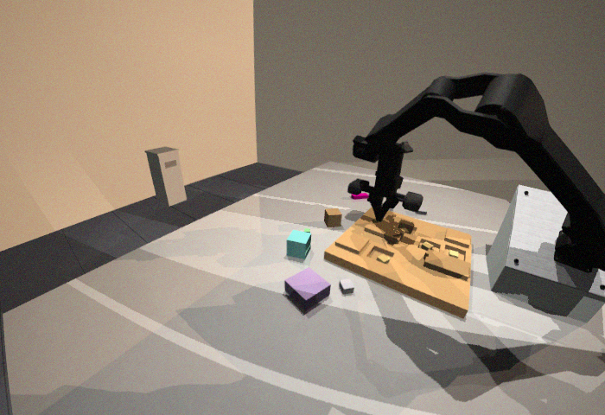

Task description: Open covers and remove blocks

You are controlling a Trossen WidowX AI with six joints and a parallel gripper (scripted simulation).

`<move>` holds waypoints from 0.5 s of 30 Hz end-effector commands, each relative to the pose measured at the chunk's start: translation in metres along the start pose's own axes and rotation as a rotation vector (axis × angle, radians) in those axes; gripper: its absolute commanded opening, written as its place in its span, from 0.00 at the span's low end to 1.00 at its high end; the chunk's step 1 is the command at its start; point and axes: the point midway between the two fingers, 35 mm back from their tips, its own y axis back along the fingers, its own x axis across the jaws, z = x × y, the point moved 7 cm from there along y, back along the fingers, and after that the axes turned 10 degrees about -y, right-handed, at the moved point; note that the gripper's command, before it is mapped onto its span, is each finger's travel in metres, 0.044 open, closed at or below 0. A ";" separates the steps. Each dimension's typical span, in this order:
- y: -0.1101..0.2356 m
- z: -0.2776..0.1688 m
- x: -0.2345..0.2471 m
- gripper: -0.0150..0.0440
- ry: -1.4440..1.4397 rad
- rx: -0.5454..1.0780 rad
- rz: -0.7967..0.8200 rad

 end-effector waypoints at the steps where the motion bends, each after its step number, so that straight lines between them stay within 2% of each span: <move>1: 0.003 -0.004 0.002 0.25 0.001 0.004 0.000; 15: 0.021 -0.004 0.003 0.25 0.000 0.003 0.001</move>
